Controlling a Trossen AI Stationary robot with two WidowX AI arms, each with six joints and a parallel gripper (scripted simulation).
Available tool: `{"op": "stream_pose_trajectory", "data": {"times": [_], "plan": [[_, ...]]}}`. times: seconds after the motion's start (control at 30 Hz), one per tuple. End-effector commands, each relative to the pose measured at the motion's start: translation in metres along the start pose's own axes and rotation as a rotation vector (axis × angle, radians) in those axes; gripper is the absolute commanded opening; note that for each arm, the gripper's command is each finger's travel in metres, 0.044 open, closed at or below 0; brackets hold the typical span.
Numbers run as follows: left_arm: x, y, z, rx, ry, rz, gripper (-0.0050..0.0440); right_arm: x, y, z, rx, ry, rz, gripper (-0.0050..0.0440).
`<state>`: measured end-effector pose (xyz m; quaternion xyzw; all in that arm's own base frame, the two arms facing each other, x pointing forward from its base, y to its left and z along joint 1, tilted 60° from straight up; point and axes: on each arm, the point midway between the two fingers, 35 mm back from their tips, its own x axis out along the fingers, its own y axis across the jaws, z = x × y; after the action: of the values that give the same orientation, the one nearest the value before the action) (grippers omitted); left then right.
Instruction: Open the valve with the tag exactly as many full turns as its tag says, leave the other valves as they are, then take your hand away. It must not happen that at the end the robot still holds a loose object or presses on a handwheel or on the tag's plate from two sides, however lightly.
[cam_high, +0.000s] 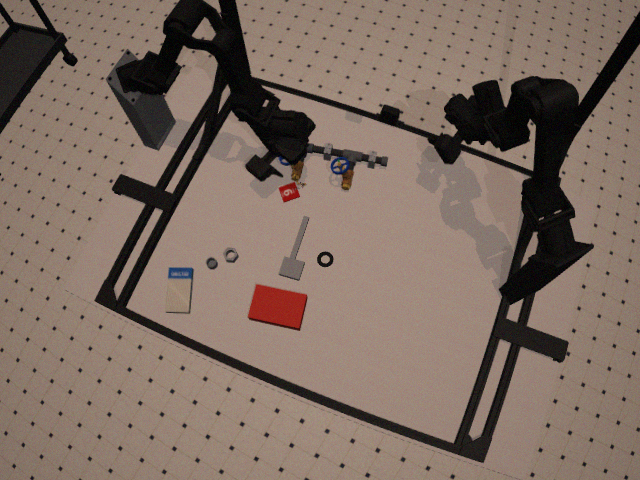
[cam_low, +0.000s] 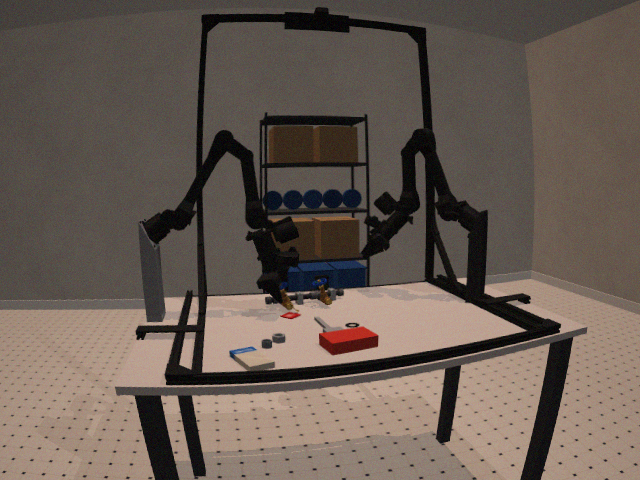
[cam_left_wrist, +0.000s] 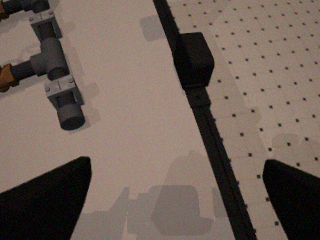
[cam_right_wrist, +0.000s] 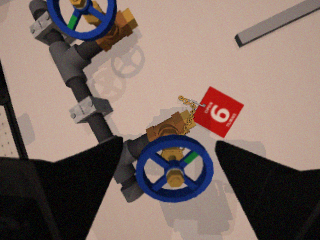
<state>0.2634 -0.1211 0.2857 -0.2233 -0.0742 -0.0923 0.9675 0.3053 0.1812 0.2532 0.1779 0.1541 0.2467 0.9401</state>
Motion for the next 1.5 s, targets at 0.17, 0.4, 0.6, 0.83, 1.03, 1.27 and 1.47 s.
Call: {"op": "stream_pose_trajectory", "data": {"times": [0.17, 0.4, 0.6, 0.83, 1.03, 1.27, 1.47], "plan": [[0.0, 0.0, 0.0, 0.0, 0.0, 0.0, 0.04, 0.0, -0.0001, 0.0, 0.252, 0.001, -0.001, 0.04], [0.0, 0.0, 0.0, 0.0, 0.0, 0.0, 0.04, -0.0002, -0.0001, -0.0001, 0.23, 0.0, 0.0, 0.0328], [0.0, 0.0, 0.0, 0.0, 0.0, 0.0, 0.04, -0.0002, -0.0001, -0.0001, 0.23, 0.0, 0.0, 0.0184], [0.0, 0.0, 0.0, 0.0, 0.0, 0.0, 0.04, -0.0002, -0.0001, -0.0001, 0.23, 0.0, 0.0, 0.0136], [0.0, 0.0, 0.0, 0.0, 0.0, 0.0, 0.04, -0.0002, -0.0001, -0.0001, 0.23, 0.0, 0.0, 0.0], [0.0, 0.0, 0.0, 0.0, 0.0, 0.0, 0.04, -0.0002, -0.0001, -0.0001, 0.23, 0.0, 0.0, 0.0], [0.0, 0.0, 0.0, 0.0, 0.0, 0.0, 0.04, 0.0, 0.0, 0.0, -0.111, 0.0, -0.001, 0.0]]}}
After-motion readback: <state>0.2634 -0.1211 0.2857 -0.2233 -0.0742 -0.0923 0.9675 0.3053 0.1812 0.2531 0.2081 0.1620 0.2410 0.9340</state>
